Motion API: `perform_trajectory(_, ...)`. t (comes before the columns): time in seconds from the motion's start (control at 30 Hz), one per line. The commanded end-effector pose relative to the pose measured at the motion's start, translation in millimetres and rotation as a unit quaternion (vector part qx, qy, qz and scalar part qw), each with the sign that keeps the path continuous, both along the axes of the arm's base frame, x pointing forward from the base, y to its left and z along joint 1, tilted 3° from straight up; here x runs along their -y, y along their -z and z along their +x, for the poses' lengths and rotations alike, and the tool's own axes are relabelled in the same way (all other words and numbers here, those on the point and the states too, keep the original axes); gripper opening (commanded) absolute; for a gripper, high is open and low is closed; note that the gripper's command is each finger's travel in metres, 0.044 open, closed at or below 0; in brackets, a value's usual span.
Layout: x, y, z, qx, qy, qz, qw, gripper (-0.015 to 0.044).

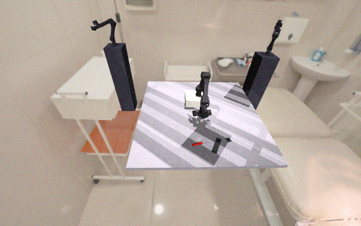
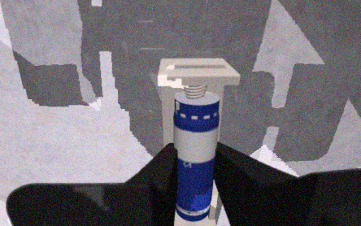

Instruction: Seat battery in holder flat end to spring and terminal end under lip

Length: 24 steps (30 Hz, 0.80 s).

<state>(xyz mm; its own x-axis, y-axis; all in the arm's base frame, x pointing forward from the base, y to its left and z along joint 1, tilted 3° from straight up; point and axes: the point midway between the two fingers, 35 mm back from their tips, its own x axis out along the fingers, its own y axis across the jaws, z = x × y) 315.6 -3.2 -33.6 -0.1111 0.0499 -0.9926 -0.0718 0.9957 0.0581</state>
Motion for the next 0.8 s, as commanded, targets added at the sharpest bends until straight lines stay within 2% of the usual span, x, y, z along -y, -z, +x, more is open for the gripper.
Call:
perform_trajectory(0.0,-0.5,0.3,0.9,0.013,-0.002,0.003,1.000,0.0064)
perform_trajectory(0.77,0.1,1.5,-13.2,0.020,-0.003,0.000,1.000,0.0064)
